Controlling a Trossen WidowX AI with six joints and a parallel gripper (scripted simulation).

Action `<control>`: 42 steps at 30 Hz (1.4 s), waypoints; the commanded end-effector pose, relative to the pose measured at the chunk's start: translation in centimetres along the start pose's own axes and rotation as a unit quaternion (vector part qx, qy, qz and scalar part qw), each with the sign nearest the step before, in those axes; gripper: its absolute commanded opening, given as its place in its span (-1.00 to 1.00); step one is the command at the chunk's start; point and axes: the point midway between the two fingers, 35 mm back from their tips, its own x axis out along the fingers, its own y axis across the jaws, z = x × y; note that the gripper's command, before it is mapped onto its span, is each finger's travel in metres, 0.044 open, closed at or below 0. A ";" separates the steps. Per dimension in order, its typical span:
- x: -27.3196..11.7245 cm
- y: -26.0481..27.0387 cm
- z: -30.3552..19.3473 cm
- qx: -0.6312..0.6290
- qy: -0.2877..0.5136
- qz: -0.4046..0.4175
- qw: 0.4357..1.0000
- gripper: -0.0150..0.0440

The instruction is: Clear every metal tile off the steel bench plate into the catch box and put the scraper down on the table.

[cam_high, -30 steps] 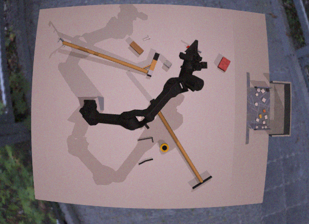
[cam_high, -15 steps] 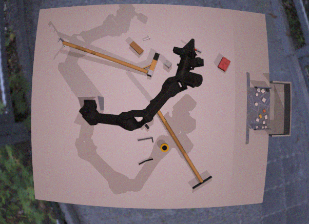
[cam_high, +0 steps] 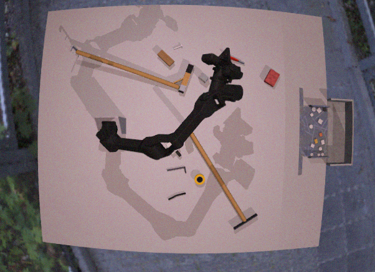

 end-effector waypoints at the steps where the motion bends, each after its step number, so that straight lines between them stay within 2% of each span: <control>1: -0.1 0.0 -1.2 -0.039 0.030 -0.014 0.999 -0.49; 22: -1.8 0.4 -6.3 -0.262 0.188 -0.040 0.946 -0.49; 42: -5.3 1.0 -10.7 -0.465 0.343 0.013 0.816 -0.49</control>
